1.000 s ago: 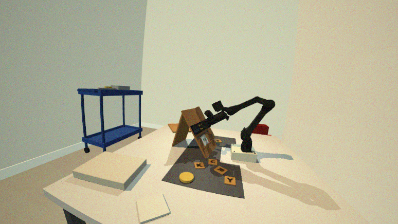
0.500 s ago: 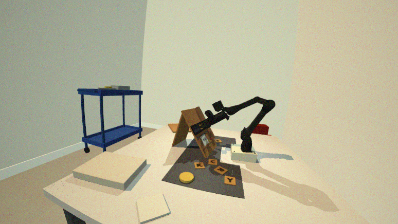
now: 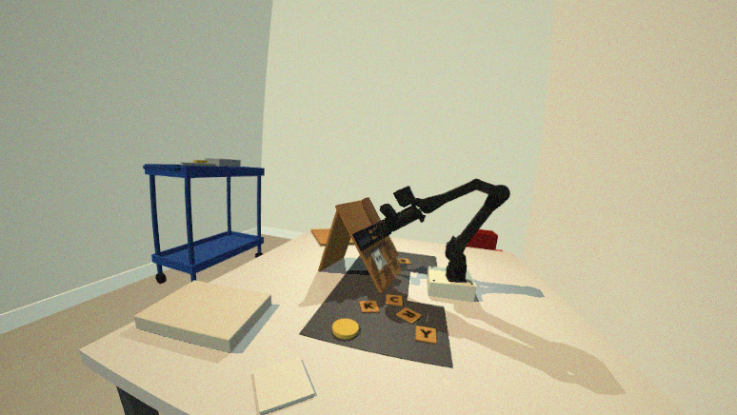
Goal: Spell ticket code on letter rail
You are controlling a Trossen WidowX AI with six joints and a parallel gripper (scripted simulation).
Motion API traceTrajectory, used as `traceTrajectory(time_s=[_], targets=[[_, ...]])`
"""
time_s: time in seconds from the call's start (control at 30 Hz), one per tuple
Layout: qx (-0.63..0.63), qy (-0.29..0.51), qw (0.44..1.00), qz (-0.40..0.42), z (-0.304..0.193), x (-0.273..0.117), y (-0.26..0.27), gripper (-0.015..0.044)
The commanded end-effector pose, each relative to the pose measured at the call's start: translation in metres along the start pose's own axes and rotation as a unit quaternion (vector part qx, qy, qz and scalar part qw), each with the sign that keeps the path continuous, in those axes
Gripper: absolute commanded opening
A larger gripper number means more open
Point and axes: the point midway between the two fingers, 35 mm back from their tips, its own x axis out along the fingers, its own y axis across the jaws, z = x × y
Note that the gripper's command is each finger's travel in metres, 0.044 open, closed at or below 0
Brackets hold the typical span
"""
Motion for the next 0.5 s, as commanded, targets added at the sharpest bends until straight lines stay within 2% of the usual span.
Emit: traceTrajectory(time_s=[0.0,0.23,0.47], targets=[[-0.002,0.000,1.000,0.001,-0.0006,-0.0001,-0.0018,0.0000],[-0.002,0.000,1.000,0.000,-0.0007,-0.0002,-0.0048,0.0000],[0.000,0.000,1.000,0.000,0.0001,0.0000,-0.0036,0.0184]])
